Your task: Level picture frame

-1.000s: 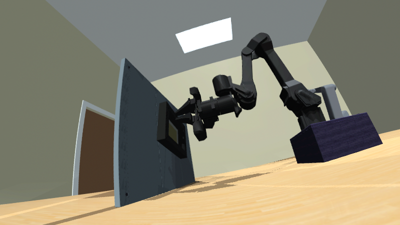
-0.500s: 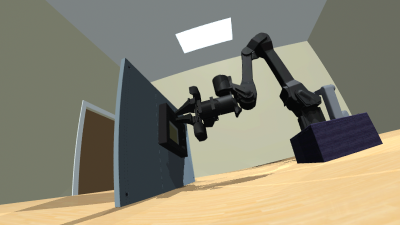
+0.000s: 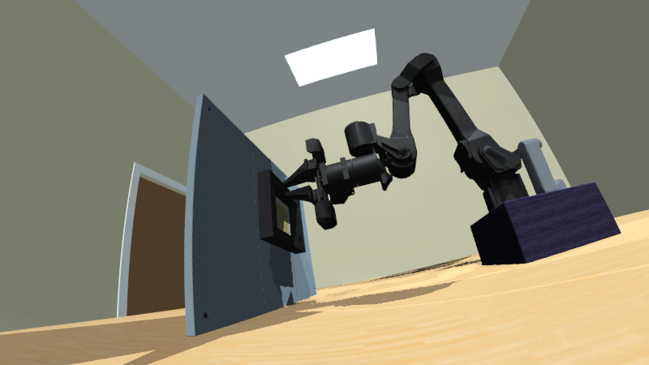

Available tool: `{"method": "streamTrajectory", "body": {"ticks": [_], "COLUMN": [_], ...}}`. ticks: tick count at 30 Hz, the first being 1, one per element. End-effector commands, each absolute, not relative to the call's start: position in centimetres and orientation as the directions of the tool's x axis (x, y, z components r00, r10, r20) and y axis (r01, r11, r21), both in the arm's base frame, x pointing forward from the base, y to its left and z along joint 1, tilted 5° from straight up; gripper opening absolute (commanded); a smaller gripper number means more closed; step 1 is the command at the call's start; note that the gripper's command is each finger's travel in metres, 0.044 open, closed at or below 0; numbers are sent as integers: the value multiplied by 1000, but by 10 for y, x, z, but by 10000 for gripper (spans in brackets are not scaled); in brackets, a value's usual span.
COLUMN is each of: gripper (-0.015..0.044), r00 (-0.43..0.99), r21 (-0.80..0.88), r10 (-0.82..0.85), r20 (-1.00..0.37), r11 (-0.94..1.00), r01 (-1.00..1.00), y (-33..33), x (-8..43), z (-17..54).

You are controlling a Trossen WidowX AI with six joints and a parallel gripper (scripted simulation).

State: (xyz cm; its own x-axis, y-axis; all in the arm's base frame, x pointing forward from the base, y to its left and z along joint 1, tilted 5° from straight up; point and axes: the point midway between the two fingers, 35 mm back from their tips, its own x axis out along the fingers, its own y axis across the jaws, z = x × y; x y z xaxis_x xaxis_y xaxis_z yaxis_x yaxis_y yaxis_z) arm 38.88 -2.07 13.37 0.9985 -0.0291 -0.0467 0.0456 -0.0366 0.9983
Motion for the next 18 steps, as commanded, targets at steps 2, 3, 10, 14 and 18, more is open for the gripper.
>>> {"method": "streamTrajectory", "body": {"ticks": [2,3,10,14,18], "gripper": [0,0,0,0,0], "r00": [998,998,998,998,998], "r21": [999,999,998,997,996], "r10": [-30,-30,-30,-30,-30], "r20": [-46,-46,-46,-46,-46], "r11": [-10,0,31,52,73], "r01": [46,46,47,48,48], "y": [-21,-21,-20,-20,-20], "x": [389,389,389,389,389], "z": [133,133,133,133,133]}}
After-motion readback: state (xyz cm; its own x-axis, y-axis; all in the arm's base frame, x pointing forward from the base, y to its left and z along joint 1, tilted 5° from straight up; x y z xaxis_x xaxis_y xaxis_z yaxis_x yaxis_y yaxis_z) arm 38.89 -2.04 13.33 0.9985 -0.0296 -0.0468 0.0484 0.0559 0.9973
